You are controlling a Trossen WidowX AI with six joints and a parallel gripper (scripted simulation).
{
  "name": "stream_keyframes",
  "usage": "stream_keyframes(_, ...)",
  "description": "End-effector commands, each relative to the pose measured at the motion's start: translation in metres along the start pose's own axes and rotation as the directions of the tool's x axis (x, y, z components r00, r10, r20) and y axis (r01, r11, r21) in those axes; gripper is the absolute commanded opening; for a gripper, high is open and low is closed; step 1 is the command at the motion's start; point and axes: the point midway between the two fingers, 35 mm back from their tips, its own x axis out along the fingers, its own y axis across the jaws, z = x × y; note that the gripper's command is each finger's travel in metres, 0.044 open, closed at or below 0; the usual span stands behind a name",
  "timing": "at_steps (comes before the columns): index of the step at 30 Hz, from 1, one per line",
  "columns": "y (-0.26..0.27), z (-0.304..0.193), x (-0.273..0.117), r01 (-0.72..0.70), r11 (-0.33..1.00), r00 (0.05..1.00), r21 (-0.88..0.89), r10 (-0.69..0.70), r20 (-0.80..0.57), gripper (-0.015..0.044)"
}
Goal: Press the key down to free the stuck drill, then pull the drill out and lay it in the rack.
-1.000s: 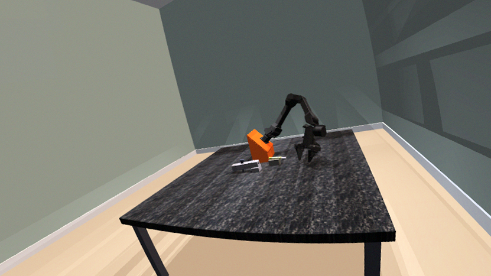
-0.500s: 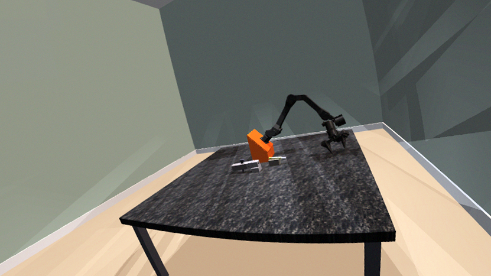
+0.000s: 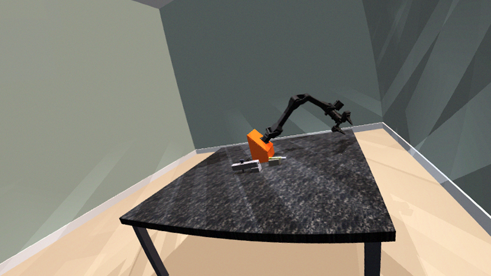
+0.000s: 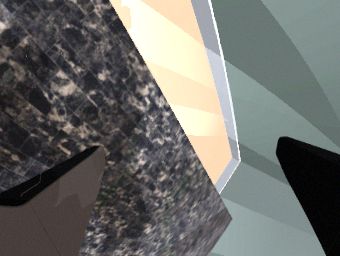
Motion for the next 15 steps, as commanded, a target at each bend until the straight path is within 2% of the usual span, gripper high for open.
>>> stream_keyframes(1, -0.006, 0.030, -0.043, 0.016, 0.994, 0.999, 0.109, -0.020, 0.036, 0.0440)
stream_keyframes(8, -0.017, 0.061, -0.139, -0.025, 0.945, 0.997, 0.326, 0.000, 0.078, 0.0440)
stream_keyframes(15, -0.018, 0.061, -0.148, -0.033, 0.938, 0.997, 0.346, 0.006, 0.080, 0.0440)
